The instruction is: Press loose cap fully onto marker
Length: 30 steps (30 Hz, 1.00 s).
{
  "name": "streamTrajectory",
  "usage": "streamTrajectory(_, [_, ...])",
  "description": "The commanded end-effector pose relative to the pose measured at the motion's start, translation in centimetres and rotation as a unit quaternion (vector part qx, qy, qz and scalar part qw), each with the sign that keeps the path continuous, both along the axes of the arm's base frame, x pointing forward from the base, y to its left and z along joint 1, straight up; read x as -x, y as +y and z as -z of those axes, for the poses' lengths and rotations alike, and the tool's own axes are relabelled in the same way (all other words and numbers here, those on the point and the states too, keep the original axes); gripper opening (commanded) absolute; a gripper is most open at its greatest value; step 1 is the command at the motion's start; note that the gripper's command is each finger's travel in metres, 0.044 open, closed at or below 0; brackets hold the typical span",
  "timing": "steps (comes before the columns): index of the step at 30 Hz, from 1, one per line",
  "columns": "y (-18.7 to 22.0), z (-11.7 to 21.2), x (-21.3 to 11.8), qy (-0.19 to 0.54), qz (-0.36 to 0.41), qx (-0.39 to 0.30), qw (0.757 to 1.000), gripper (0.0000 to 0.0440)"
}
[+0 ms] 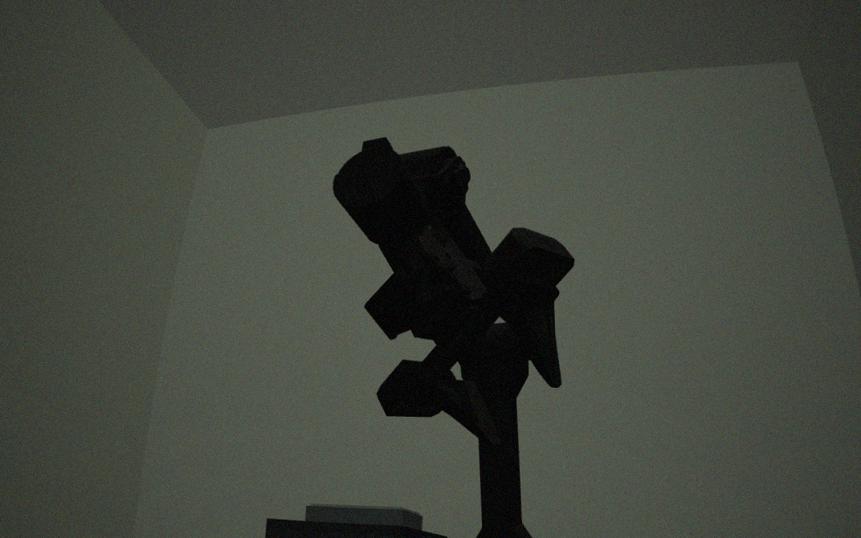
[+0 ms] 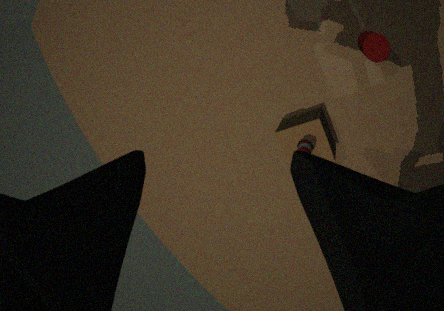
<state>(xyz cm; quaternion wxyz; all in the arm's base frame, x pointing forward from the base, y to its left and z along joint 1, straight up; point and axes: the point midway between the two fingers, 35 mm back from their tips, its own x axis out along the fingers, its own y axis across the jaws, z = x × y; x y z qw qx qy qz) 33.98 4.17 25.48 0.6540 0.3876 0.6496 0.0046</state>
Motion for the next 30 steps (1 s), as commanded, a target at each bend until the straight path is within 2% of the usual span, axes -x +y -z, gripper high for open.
streamTrajectory(1, [-0.8, 0.4, -0.4, -0.001, -0.002, 0.013, 1.000, 0.0323])
streamTrajectory(30, [-6.8, 5.9, -1.2, 0.052, -0.021, 0.110, 0.992, 0.0316])
